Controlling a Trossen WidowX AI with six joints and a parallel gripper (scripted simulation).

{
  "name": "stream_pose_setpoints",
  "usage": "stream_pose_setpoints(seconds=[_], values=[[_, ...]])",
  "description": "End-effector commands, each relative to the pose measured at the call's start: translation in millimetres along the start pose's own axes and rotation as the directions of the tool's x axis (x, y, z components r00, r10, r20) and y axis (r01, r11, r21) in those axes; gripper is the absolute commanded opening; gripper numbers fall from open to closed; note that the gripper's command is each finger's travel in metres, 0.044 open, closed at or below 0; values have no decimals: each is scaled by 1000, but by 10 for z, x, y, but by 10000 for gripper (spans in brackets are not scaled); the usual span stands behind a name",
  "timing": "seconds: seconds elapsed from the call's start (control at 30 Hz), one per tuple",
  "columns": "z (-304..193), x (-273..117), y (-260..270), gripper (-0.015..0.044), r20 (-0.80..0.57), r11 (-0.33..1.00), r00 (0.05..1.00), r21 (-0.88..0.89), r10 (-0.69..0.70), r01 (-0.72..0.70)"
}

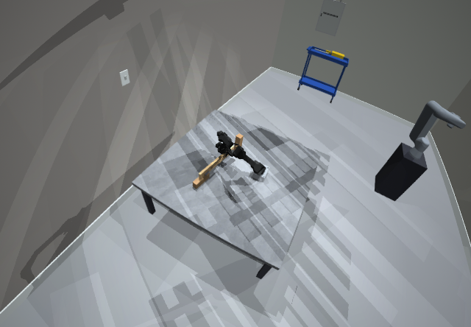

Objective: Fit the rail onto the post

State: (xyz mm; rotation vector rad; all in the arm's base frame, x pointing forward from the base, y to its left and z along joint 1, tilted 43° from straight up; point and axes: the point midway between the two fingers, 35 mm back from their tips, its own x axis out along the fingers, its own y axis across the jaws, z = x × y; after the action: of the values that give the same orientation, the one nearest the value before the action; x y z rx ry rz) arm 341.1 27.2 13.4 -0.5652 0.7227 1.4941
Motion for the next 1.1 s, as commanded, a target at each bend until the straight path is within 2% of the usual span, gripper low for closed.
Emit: stream_pose_setpoints(seconds=[0.0, 1.07], values=[[1, -29, -11, 0, -1, 1000, 1000, 1, -11, 11], [-94, -33, -1, 0, -1, 1000, 1000, 1, -11, 11]])
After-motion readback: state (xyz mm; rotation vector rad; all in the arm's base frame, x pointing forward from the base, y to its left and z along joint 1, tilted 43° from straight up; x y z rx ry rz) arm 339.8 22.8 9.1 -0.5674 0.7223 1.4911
